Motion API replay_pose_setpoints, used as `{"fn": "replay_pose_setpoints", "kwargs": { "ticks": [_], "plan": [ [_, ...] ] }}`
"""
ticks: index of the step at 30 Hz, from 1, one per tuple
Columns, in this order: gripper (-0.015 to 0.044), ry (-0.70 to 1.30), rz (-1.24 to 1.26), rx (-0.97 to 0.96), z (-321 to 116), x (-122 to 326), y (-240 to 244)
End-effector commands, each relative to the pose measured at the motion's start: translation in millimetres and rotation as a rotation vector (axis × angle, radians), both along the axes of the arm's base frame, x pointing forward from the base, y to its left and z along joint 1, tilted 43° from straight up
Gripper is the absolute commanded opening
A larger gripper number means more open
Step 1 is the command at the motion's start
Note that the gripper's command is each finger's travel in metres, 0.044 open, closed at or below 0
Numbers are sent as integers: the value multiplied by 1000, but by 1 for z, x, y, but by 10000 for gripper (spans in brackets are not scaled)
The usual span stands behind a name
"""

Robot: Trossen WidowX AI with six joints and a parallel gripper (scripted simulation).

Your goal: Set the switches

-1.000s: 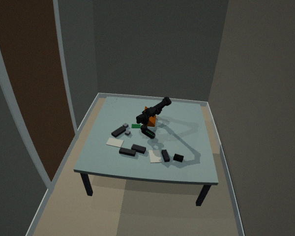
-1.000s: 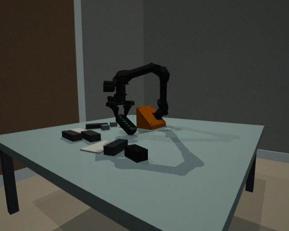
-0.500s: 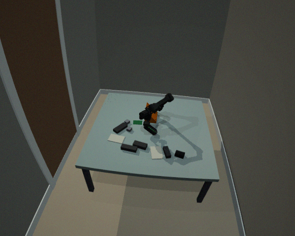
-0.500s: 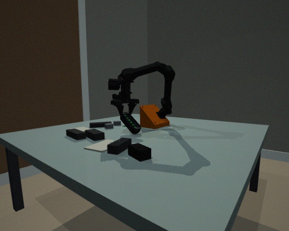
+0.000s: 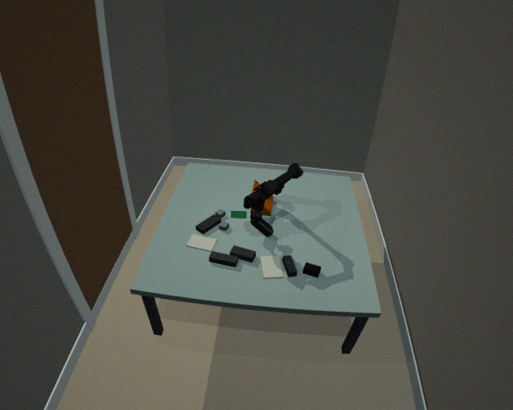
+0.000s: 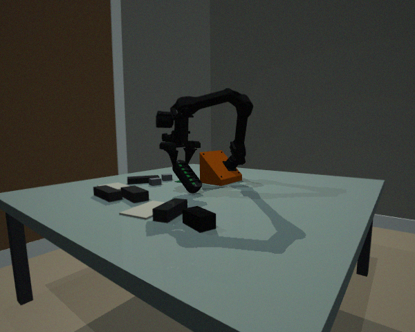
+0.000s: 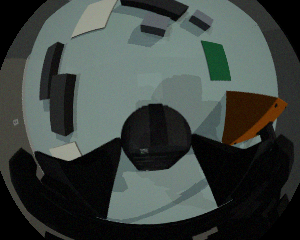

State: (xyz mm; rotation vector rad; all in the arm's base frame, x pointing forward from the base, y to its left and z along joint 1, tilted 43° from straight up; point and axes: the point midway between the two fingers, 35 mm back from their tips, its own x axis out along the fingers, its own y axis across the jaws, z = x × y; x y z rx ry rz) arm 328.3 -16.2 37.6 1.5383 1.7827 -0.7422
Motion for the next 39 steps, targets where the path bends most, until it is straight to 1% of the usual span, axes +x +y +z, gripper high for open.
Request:
{"fn": "replay_pose_setpoints", "kwargs": {
  "ticks": [1, 39],
  "plan": [
    [336, -1, -4, -11, 5, 0, 1],
    [336, -11, -4, -80, 34, -2, 16]
  ]
}}
